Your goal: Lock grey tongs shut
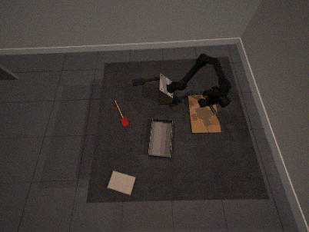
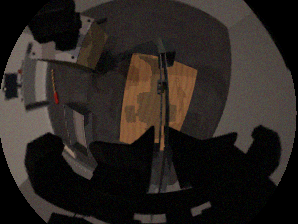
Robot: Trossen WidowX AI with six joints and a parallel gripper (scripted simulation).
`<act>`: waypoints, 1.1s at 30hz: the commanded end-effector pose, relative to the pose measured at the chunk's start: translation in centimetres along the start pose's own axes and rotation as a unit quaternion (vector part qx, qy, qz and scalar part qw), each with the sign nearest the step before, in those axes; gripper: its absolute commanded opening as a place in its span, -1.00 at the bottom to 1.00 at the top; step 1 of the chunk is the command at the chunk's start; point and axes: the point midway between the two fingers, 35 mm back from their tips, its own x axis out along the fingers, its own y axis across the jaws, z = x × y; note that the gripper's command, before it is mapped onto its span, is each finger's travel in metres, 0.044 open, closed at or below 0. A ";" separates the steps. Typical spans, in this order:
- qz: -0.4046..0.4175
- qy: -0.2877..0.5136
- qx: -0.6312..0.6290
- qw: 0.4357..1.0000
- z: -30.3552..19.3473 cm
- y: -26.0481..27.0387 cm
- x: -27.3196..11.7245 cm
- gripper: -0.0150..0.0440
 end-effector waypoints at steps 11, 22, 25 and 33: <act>-0.008 -0.001 0.000 1.000 -0.2 -0.2 0.2 -1.00; -0.005 -0.003 -0.001 1.000 -0.6 0.0 2.0 -1.00; -0.005 -0.003 -0.001 1.000 -0.6 0.0 2.5 -1.00; -0.004 -0.004 -0.002 1.000 -0.8 0.0 3.8 -1.00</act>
